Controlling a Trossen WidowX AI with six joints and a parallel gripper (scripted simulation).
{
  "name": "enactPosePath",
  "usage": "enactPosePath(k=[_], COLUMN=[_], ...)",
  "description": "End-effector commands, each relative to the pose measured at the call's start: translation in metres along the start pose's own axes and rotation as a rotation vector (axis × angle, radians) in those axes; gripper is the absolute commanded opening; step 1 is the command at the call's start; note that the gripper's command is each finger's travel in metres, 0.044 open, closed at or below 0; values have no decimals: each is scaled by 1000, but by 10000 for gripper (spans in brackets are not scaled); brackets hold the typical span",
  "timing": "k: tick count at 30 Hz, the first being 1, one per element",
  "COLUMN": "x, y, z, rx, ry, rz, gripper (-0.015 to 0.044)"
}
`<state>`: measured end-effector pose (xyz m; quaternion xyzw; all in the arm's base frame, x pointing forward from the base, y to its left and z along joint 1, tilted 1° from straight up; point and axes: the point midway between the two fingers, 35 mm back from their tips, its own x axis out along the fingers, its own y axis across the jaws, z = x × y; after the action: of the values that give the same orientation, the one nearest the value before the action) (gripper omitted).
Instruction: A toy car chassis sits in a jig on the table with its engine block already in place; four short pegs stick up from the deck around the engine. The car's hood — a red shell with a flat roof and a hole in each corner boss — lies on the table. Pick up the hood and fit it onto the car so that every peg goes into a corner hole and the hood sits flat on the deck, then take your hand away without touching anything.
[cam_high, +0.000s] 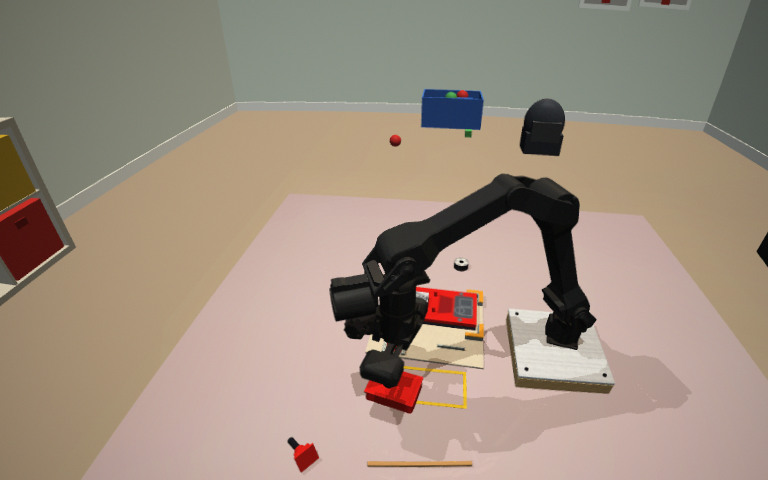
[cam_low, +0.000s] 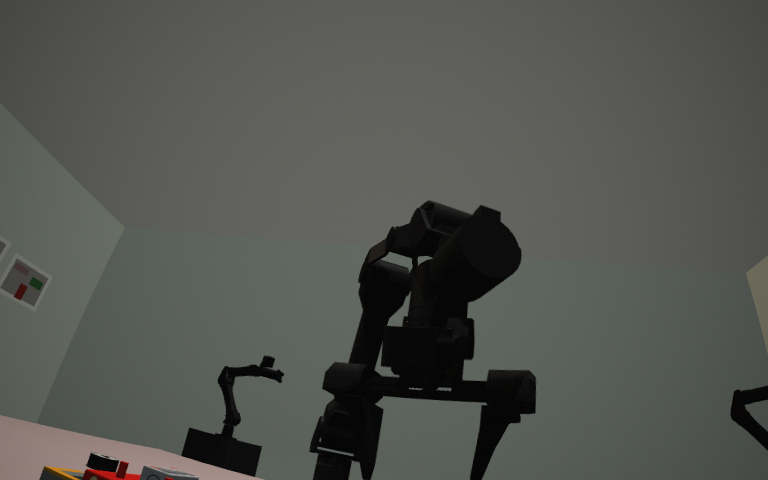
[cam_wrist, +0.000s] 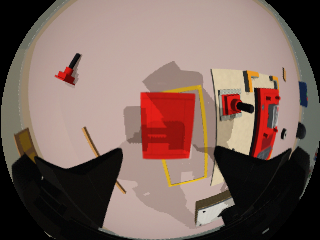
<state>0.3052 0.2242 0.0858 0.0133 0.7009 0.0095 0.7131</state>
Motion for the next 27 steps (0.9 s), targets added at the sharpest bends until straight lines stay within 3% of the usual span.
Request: enactPosePath(k=[1, 27], x=[0, 24], y=[-1, 0], z=[2, 4], rx=[13, 13], ry=[2, 2], rz=[-8, -8], gripper=[440, 440])
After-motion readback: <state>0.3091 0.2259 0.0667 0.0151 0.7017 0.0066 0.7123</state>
